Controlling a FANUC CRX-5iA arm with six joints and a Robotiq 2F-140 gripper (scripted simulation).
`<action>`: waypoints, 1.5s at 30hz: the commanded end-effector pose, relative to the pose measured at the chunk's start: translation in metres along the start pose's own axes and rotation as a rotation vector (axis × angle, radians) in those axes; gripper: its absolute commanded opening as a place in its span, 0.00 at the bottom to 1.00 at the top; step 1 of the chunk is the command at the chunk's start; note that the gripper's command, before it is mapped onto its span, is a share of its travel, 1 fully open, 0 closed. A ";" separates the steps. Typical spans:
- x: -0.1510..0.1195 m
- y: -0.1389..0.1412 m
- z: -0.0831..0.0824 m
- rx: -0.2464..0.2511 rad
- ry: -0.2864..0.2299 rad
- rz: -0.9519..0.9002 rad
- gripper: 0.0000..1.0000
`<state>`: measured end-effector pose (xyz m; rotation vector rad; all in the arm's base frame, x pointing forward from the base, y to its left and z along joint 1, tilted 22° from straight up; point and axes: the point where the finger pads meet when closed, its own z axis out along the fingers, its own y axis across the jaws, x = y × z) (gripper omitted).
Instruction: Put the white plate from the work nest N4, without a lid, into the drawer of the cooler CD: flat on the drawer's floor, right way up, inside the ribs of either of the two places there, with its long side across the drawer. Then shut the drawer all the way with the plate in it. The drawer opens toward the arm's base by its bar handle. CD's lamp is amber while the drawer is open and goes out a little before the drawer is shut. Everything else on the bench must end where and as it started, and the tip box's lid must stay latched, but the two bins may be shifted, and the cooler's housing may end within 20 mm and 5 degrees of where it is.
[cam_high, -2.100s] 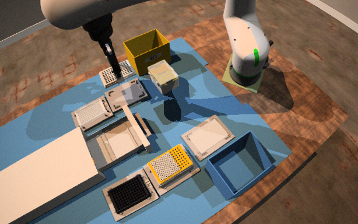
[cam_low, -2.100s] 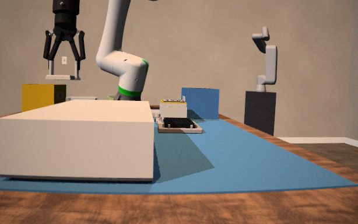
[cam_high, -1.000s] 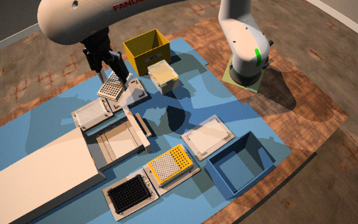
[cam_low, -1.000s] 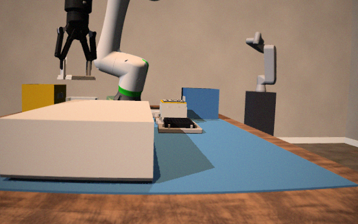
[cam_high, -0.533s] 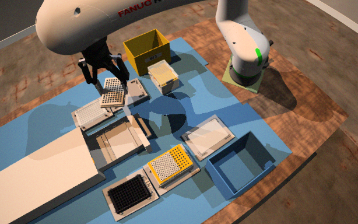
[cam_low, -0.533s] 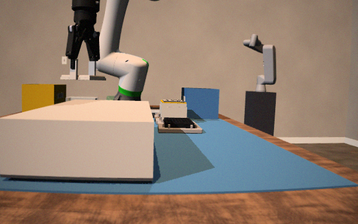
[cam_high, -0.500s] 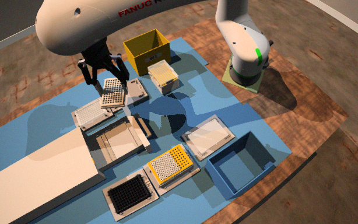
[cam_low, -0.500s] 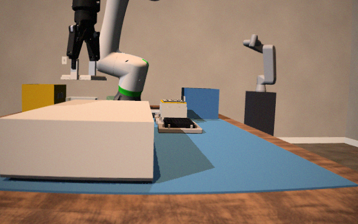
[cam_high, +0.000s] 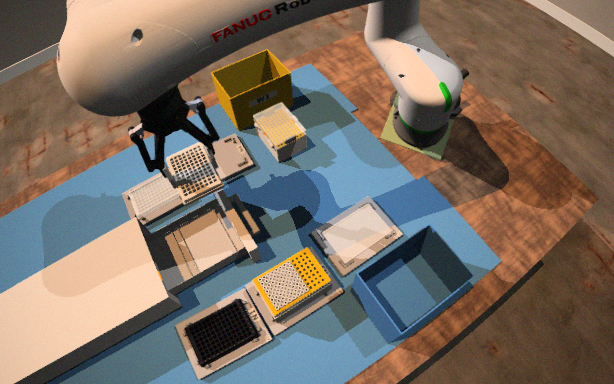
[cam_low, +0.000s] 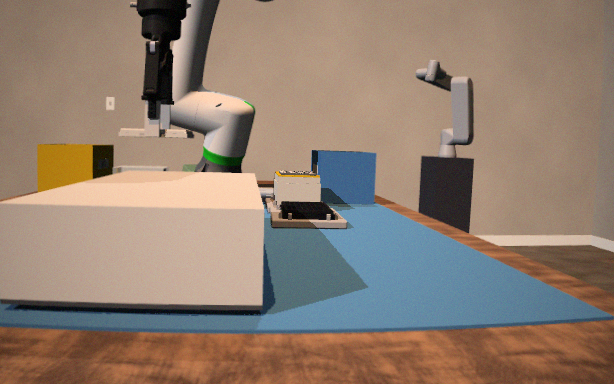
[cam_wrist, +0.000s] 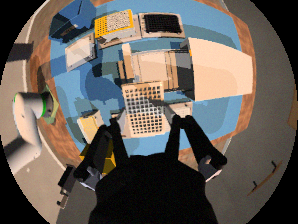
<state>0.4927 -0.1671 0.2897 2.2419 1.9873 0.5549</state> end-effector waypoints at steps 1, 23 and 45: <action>0.010 0.005 0.000 0.000 0.004 -0.048 0.00; 0.058 0.029 0.000 0.000 0.004 -0.048 0.00; 0.088 0.044 -0.001 0.000 0.004 -0.048 0.00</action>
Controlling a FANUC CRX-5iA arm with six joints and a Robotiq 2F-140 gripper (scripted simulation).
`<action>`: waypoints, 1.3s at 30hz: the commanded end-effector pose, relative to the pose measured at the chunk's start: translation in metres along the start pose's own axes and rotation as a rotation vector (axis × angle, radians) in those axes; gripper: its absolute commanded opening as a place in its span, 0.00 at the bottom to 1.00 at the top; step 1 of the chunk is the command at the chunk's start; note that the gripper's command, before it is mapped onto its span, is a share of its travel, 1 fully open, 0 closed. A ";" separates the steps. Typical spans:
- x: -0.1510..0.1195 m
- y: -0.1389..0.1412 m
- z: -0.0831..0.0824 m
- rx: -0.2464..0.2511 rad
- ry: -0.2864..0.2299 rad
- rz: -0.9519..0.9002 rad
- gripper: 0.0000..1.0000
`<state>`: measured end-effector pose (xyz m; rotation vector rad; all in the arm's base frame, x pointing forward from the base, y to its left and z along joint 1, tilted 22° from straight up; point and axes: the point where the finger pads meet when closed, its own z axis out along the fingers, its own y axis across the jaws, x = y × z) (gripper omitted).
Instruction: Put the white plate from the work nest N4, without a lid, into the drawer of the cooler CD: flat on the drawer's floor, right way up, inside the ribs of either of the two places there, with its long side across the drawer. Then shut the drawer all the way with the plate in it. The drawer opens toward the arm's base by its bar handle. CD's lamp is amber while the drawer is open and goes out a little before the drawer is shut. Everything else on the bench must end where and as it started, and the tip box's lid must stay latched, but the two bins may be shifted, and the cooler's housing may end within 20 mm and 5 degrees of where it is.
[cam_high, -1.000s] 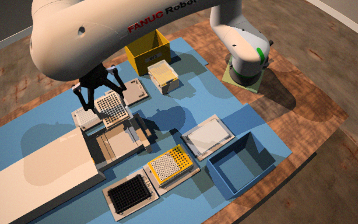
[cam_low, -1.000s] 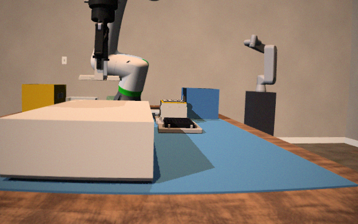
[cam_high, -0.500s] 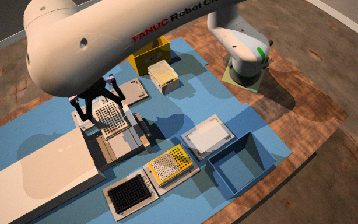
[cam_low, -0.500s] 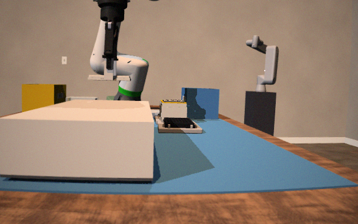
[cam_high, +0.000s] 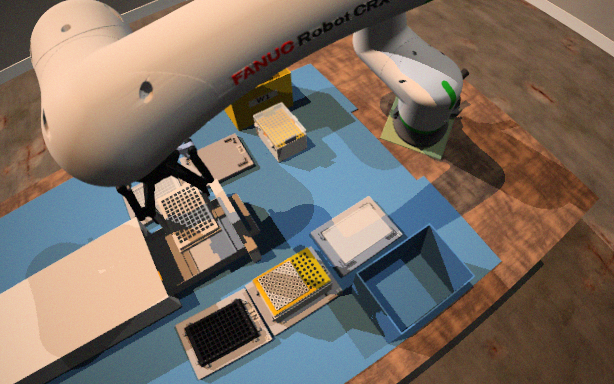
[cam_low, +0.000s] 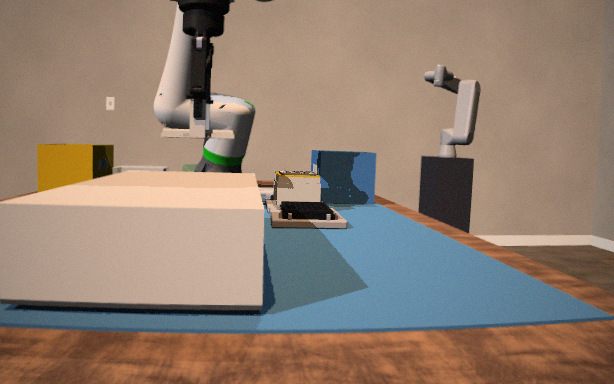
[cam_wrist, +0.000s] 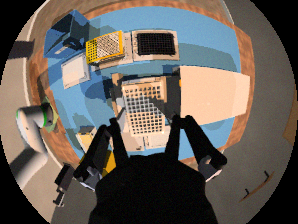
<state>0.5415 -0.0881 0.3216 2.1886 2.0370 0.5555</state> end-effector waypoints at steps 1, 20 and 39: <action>0.000 0.000 0.000 0.000 0.000 0.000 0.00; -0.001 0.000 0.016 0.000 0.000 0.000 0.00; -0.002 -0.001 0.038 0.000 0.000 0.000 0.00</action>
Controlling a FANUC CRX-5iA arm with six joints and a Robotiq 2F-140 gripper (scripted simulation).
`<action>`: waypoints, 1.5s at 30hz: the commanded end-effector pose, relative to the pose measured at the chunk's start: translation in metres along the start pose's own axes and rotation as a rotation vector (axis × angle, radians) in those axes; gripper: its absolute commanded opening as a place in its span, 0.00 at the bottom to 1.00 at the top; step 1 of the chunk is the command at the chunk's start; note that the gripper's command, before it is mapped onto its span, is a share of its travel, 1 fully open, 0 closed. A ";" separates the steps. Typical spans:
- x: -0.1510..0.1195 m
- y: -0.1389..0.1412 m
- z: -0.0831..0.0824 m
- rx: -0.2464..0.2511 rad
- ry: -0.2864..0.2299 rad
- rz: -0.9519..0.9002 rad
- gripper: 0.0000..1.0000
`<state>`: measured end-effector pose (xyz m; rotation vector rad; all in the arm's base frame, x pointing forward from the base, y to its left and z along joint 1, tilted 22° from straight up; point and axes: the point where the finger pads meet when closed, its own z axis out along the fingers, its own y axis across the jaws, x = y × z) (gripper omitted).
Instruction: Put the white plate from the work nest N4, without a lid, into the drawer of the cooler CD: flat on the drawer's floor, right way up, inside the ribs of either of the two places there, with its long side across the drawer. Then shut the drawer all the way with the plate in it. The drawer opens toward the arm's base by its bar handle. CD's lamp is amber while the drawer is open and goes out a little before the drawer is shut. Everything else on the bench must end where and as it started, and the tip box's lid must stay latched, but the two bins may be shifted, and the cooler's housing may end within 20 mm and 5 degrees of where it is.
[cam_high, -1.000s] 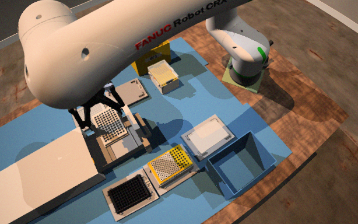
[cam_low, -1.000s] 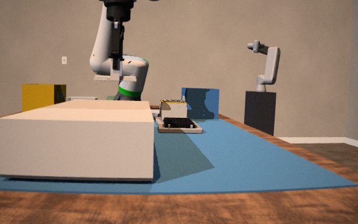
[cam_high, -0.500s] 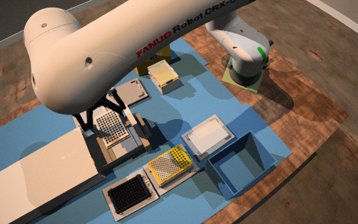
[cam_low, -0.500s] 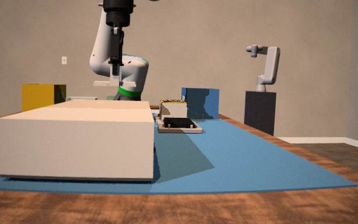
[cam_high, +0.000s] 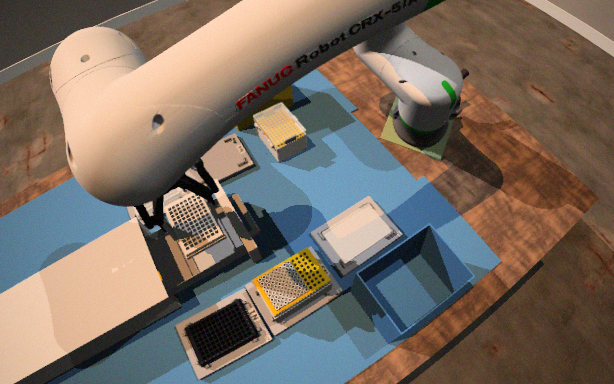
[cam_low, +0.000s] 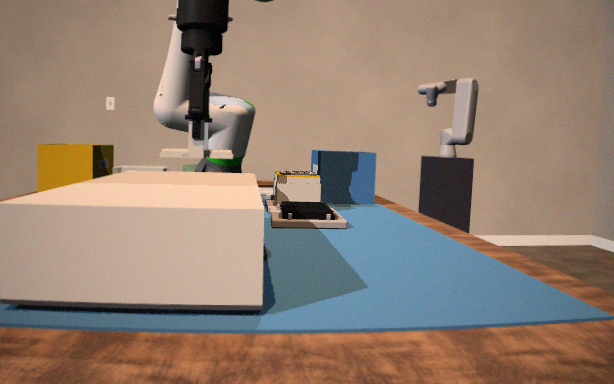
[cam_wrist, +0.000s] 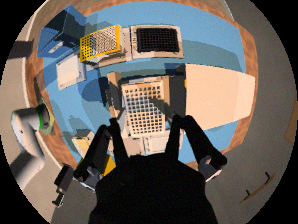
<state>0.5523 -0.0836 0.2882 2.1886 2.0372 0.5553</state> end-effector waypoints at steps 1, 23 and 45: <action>0.000 0.000 0.004 -0.001 0.000 0.000 0.00; 0.000 0.000 0.031 -0.001 0.000 0.000 0.00; 0.000 0.000 0.058 -0.001 0.000 0.000 0.00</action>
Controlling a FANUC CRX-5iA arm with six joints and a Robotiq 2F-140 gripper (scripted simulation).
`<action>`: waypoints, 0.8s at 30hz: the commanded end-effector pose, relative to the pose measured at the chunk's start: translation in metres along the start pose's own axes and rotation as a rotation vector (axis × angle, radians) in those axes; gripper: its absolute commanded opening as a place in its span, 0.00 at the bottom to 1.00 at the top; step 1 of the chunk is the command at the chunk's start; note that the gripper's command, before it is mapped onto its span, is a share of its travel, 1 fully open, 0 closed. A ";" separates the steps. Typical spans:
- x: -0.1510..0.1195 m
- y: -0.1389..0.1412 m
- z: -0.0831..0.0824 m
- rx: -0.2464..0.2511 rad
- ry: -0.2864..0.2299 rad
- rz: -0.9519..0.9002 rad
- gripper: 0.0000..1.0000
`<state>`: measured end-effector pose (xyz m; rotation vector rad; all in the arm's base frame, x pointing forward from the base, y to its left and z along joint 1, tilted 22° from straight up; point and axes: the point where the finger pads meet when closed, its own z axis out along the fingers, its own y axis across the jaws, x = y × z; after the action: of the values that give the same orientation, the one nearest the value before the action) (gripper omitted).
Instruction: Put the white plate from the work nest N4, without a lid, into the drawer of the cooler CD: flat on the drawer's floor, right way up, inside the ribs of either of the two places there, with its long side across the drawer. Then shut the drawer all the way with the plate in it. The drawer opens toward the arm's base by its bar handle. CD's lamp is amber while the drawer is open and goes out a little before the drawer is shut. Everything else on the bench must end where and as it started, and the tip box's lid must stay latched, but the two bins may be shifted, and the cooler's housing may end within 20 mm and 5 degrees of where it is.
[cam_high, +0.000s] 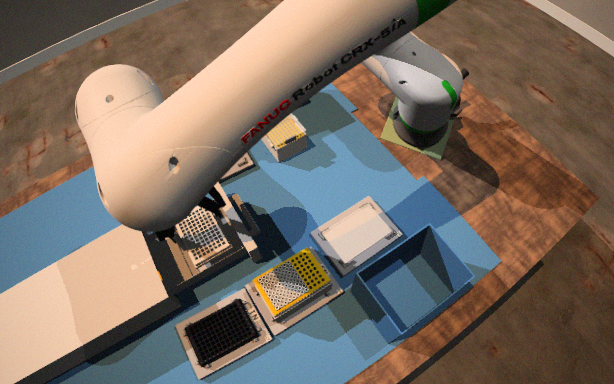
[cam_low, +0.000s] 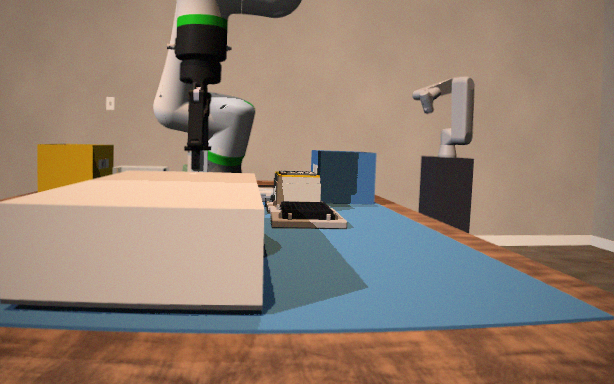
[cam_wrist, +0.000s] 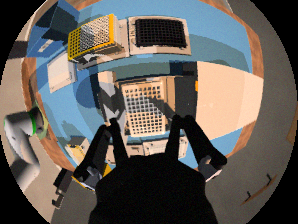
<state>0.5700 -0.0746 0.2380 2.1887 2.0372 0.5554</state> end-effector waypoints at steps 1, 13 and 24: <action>0.000 0.000 0.005 -0.001 0.000 0.000 0.00; 0.000 0.000 0.018 -0.001 0.000 0.000 0.00; 0.000 0.000 0.021 -0.001 0.000 0.000 0.00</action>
<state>0.5769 -0.0710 0.2187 2.1886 2.0371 0.5554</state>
